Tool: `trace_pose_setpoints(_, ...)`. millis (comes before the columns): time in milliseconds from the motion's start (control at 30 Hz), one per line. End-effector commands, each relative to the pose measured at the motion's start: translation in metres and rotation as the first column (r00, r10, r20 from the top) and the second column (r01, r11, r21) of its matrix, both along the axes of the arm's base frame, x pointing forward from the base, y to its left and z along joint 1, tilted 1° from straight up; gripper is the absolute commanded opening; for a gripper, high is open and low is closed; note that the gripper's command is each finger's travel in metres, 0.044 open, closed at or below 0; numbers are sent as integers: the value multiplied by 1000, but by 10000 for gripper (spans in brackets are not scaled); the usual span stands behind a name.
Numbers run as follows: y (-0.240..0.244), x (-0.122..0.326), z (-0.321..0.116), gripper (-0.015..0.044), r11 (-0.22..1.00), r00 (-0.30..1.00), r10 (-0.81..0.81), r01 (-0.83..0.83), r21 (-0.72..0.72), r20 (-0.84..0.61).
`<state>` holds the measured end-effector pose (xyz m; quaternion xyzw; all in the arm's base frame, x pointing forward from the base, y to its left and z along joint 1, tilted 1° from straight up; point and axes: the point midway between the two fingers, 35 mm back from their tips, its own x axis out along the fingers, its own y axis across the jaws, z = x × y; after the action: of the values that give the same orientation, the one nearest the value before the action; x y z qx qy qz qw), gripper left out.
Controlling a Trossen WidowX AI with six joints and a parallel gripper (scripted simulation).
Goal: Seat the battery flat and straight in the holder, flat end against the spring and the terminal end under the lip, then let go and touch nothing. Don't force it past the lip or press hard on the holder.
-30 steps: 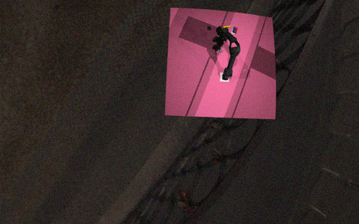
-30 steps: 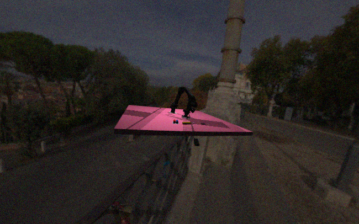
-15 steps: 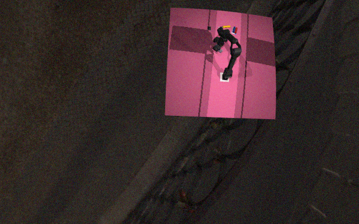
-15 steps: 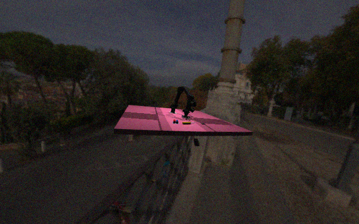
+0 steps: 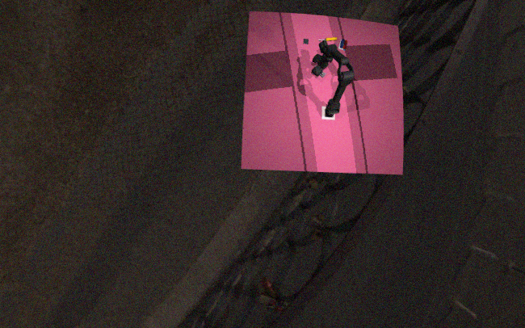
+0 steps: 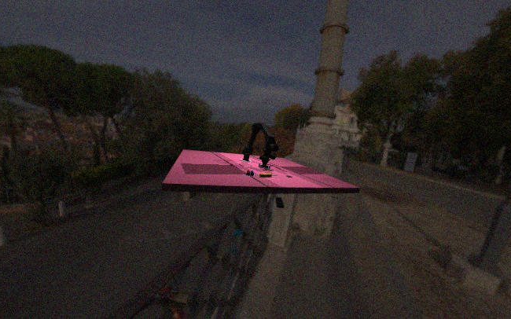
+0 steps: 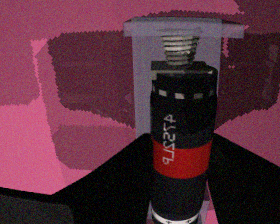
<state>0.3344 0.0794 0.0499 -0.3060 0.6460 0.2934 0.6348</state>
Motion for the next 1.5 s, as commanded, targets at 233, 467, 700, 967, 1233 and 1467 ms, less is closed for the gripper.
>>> trace_pose_setpoints(233, -7, -7, 0, 73, 1000, 1000, 5, -5, 5, 4)
trace_pose_setpoints(467, -7, -8, -1, 73, 1000, 1000, 5, -5, 6, 5)
trace_pose_setpoints(700, -7, -8, 0, 73, 1000, 1000, 5, -5, 6, 8)
trace_pose_setpoints(967, -7, -8, 1, 175, 1000, 1000, 4, -4, 6, 8)
trace_pose_setpoints(1233, -8, -8, 14, 175, 1000, 1000, 1, -1, 6, 10)
trace_pose_setpoints(1467, -8, -6, 22, 254, 1000, 1000, 1, -1, 5, 8)
